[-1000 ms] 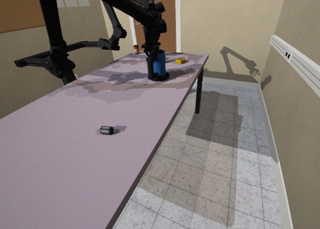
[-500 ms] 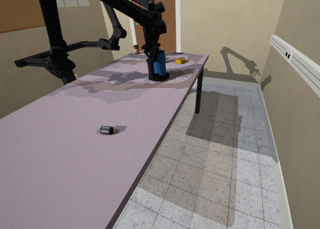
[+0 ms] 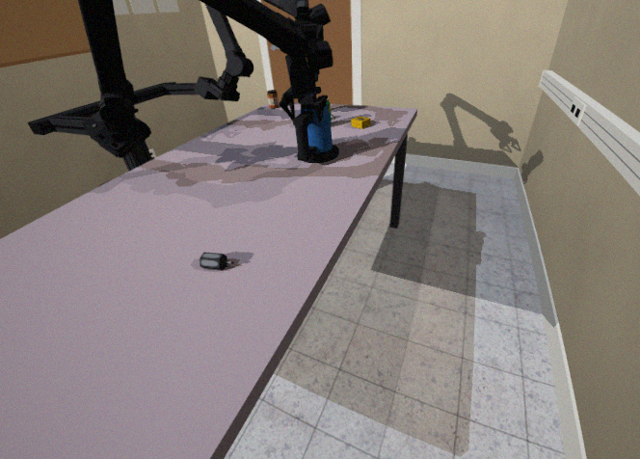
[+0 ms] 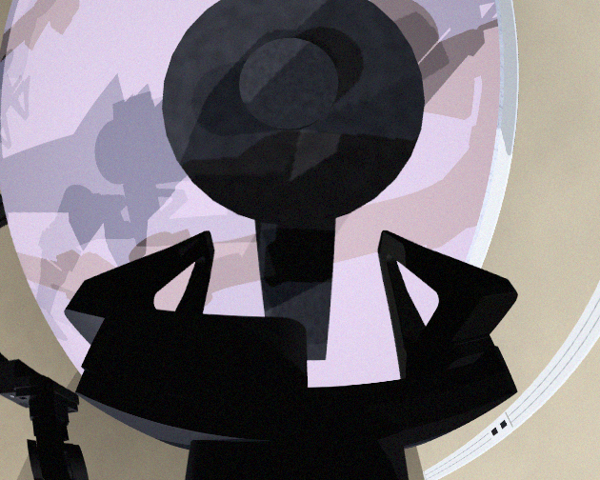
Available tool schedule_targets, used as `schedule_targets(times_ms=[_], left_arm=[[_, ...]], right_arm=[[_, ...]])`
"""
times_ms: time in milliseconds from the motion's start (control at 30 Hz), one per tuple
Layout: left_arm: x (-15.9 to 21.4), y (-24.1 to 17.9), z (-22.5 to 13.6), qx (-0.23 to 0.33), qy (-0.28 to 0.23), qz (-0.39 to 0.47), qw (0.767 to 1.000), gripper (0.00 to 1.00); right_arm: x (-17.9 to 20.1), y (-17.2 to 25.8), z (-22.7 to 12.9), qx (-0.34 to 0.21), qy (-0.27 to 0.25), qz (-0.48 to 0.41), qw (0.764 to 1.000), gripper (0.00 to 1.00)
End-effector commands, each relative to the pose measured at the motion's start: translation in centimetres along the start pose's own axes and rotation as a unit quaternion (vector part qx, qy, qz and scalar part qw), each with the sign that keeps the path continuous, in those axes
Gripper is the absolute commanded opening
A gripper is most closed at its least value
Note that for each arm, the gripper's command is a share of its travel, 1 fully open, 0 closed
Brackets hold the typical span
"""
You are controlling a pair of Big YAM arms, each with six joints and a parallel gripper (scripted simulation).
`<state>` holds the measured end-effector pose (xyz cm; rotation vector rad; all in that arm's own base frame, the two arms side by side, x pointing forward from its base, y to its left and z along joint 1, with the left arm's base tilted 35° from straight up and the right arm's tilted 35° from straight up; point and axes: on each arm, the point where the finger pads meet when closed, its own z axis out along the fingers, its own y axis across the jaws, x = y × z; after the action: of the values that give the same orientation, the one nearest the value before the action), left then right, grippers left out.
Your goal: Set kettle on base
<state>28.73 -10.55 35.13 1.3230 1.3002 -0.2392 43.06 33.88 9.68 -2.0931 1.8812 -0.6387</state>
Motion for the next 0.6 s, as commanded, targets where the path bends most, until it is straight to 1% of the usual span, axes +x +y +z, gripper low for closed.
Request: schedule_targets(times_ms=[0, 33, 200, 333, 433, 533, 567], left_arm=[[-2.7, 2.1, -1.2, -0.017, -0.005, 0.034, 0.999, 1.00], [-2.7, 2.1, -1.2, -0.017, -0.005, 0.034, 0.999, 1.00], [-2.7, 2.1, -1.2, -0.017, -0.005, 0.034, 0.999, 1.00], [-2.7, 2.1, -1.2, -0.017, -0.005, 0.034, 0.999, 1.00], [-2.7, 2.1, -1.2, -0.017, -0.005, 0.034, 0.999, 1.00], [-2.7, 2.1, -1.2, -0.017, -0.005, 0.034, 0.999, 1.00], [-2.7, 2.1, -1.2, -0.017, -0.005, 0.034, 0.999, 1.00]], right_arm=[[-0.9, -0.3, -1.7, 0.014, -0.015, 0.000, 1.000, 1.00], [-1.3, -0.4, -2.6, 0.021, -0.022, 0.003, 1.000, 1.00], [-2.0, -0.6, -4.6, 0.038, -0.037, 0.013, 0.999, 1.00], [-2.2, -1.5, -7.0, 0.042, -0.041, 0.016, 0.998, 1.00], [-2.0, -1.6, -8.1, 0.042, -0.041, 0.018, 0.998, 1.00], [-1.9, -1.6, -8.5, 0.041, -0.040, 0.019, 0.998, 1.00], [-2.0, -1.5, -9.5, 0.043, -0.042, 0.017, 0.998, 1.00]])
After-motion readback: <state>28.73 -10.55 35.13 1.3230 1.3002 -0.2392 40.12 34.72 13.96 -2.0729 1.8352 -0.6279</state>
